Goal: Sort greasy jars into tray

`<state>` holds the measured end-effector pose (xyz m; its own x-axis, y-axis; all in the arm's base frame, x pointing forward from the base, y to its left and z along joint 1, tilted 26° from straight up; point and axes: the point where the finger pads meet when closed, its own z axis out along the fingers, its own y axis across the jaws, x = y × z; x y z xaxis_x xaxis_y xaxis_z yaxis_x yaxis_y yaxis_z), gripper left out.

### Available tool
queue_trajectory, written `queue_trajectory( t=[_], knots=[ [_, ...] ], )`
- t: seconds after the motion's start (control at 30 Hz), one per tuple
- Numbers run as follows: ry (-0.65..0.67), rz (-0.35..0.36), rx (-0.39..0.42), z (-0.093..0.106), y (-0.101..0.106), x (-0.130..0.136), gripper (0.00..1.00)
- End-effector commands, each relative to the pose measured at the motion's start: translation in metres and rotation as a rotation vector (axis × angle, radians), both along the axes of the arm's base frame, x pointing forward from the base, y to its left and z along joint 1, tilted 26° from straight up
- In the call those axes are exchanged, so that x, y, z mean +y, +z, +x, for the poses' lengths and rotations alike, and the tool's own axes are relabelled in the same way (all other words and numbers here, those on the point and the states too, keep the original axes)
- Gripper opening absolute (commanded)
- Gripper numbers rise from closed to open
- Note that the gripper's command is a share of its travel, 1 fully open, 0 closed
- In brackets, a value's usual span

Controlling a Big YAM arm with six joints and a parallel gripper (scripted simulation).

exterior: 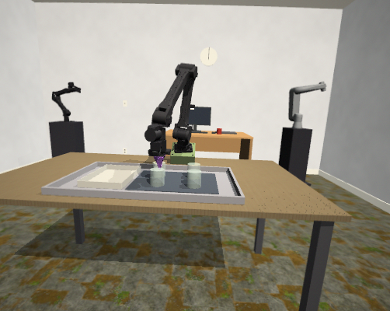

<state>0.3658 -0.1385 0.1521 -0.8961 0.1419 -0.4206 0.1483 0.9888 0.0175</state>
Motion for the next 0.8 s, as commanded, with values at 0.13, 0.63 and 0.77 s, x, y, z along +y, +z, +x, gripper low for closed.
queue_trajectory(
  t=[0.13, 0.63, 0.77],
  knots=[
    [-0.002, -0.006, -0.015, 0.0084, 0.0051, 0.0006, 0.00],
    [-0.002, -0.006, -0.015, 0.0099, 0.0059, 0.0003, 0.00],
    [-0.002, -0.006, -0.015, 0.0104, 0.0061, 0.0003, 0.00]
  ],
)
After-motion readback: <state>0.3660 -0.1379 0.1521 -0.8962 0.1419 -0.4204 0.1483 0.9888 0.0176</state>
